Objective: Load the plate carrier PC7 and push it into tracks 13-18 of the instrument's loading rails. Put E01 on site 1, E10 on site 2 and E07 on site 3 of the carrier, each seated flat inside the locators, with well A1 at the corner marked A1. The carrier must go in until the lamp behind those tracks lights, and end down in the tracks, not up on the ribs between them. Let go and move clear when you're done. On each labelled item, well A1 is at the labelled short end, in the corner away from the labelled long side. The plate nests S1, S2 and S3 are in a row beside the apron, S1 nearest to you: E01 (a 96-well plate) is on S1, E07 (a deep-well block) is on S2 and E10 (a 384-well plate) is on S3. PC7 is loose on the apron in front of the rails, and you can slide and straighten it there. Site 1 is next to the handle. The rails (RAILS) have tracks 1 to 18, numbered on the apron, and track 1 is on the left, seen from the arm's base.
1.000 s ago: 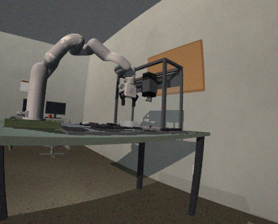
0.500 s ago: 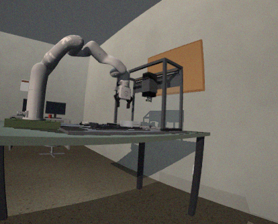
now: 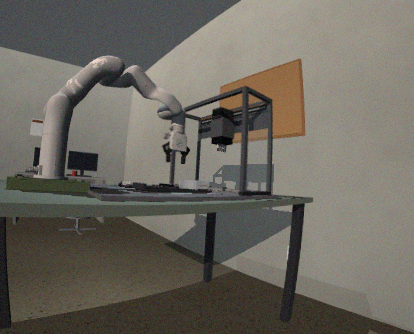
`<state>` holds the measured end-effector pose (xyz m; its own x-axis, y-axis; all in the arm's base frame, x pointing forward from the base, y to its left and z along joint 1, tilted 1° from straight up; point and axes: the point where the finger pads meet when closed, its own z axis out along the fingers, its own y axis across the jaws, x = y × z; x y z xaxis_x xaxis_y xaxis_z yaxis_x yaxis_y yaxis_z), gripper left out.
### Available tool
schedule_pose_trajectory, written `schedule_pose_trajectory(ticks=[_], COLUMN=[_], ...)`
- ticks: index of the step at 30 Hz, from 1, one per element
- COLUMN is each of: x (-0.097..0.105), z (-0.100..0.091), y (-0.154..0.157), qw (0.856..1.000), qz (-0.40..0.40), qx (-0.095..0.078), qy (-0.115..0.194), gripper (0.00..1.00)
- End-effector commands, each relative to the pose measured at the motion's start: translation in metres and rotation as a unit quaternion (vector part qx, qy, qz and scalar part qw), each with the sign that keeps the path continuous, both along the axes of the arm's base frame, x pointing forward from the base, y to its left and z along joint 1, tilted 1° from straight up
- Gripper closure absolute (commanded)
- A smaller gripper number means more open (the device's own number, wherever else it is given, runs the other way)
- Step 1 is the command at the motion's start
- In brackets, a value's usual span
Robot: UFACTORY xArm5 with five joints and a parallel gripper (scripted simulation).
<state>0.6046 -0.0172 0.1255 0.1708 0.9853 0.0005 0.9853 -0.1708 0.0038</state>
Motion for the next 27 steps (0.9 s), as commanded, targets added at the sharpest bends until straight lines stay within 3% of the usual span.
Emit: schedule_pose_trajectory(ticks=[1,4,20,27], x=[0.005,0.007,0.007,0.007], z=[0.000,-0.001,-0.001,-0.013], y=[0.017,0.029,0.029,0.029], qw=[1.000,1.000,1.000,1.000], qz=[0.000,0.000,0.000,0.000], qx=[0.010,0.010,0.010,0.010], qy=[-0.003,-0.003,-0.003,-0.003], gripper=[0.00,0.00,0.00,0.00])
